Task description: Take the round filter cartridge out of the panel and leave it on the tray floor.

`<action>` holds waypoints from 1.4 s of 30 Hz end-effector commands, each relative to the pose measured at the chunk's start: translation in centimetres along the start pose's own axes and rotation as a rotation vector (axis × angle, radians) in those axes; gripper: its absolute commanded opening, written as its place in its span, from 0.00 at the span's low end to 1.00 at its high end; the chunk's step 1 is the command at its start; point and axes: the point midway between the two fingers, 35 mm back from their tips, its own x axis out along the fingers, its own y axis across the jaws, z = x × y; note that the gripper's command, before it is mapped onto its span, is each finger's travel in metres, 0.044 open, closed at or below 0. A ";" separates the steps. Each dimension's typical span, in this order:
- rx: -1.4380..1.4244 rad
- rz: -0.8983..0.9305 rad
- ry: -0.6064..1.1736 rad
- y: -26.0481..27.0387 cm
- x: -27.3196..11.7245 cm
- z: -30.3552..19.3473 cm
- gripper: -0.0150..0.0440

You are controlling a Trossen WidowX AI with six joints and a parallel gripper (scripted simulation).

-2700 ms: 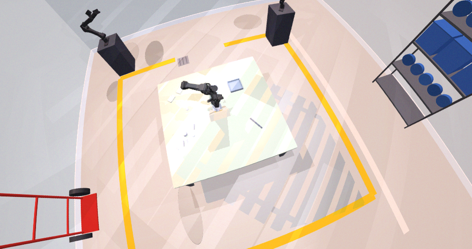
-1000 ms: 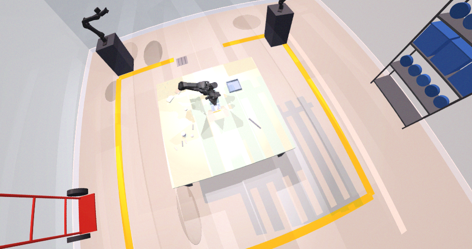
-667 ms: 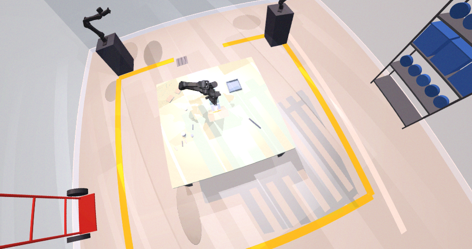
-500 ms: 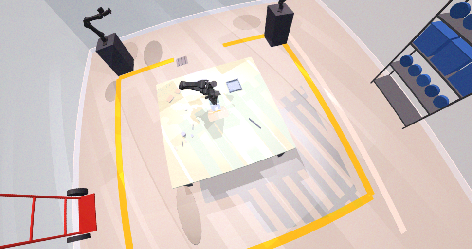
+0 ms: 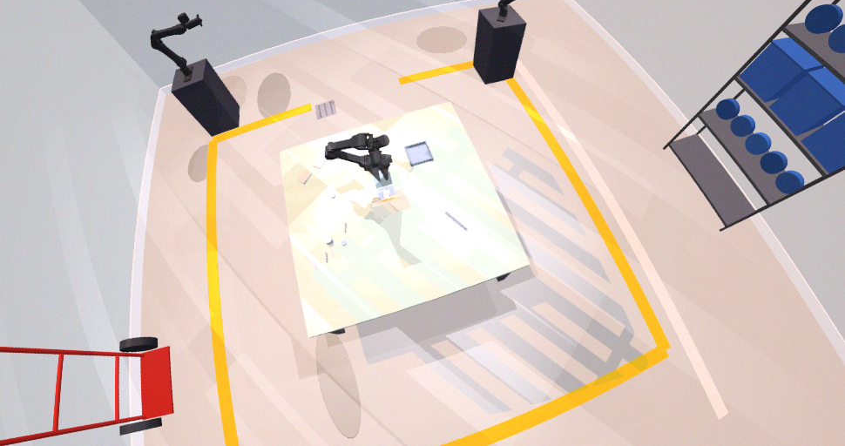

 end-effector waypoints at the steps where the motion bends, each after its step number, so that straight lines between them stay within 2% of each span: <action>1: 0.231 0.045 -0.024 0.8 0.4 0.7 0.77; 13: 1.283 0.285 0.032 5.9 2.8 3.5 0.77; 29: 2.002 0.440 0.256 9.8 3.7 5.2 0.77; 42: 2.047 0.443 0.272 9.9 3.7 5.2 0.77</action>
